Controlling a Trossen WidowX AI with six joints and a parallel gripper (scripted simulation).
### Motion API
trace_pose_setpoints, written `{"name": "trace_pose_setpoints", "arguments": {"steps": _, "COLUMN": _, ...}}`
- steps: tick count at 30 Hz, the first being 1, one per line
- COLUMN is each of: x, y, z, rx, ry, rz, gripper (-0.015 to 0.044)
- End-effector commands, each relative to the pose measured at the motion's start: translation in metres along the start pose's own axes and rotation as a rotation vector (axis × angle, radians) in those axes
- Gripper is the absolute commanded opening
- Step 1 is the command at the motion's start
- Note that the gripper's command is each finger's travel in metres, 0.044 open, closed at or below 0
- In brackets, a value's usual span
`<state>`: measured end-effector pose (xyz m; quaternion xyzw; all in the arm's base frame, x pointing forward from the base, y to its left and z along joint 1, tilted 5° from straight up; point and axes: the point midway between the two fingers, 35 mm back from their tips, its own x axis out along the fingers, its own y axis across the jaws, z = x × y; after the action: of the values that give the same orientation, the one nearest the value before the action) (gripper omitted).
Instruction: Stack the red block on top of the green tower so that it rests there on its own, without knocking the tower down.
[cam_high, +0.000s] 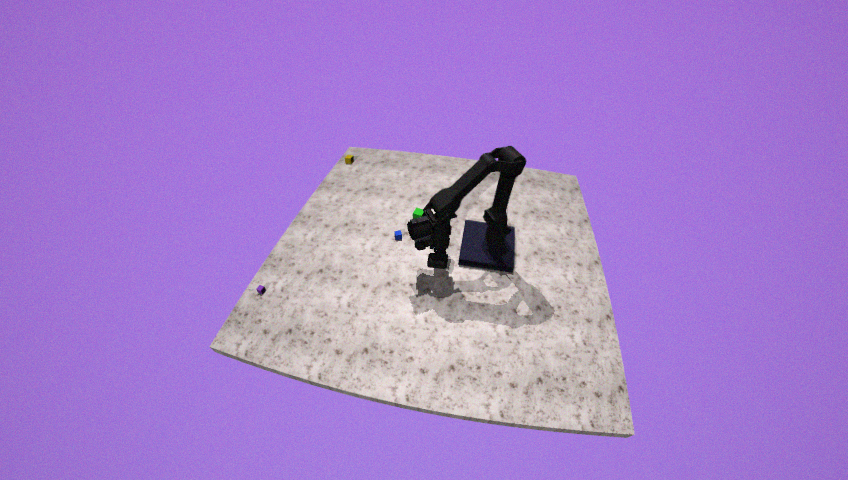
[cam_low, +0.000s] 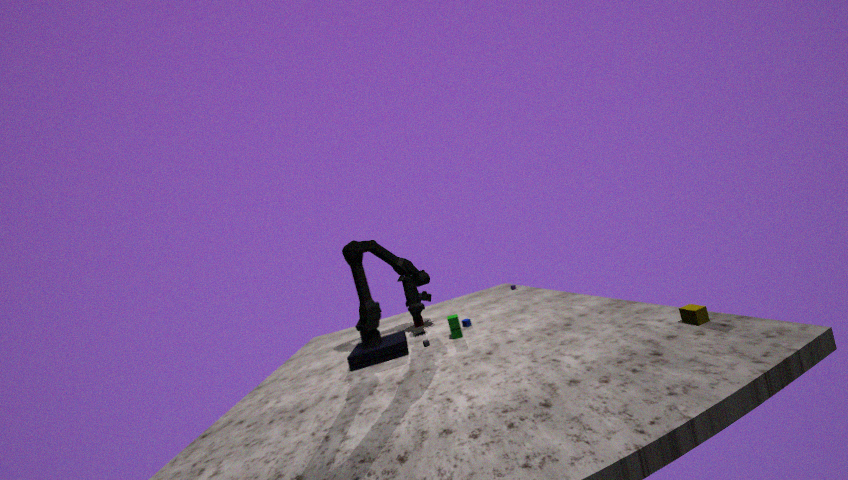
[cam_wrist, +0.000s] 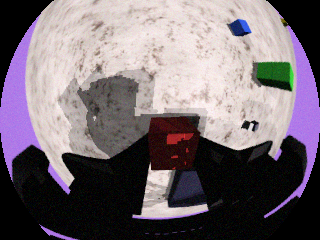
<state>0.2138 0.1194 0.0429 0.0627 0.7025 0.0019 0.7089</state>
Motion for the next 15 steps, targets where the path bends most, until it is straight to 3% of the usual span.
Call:
{"name": "trace_pose_setpoints", "arguments": {"steps": 1, "x": -0.022, "y": 0.002, "z": 0.003, "rx": -0.004, "ry": -0.018, "rz": 0.007, "gripper": 0.0000}}
{"name": "trace_pose_setpoints", "arguments": {"steps": 15, "x": -0.091, "y": 0.001, "z": 0.002, "rx": -0.004, "ry": -0.018, "rz": 0.006, "gripper": 0.0000}}
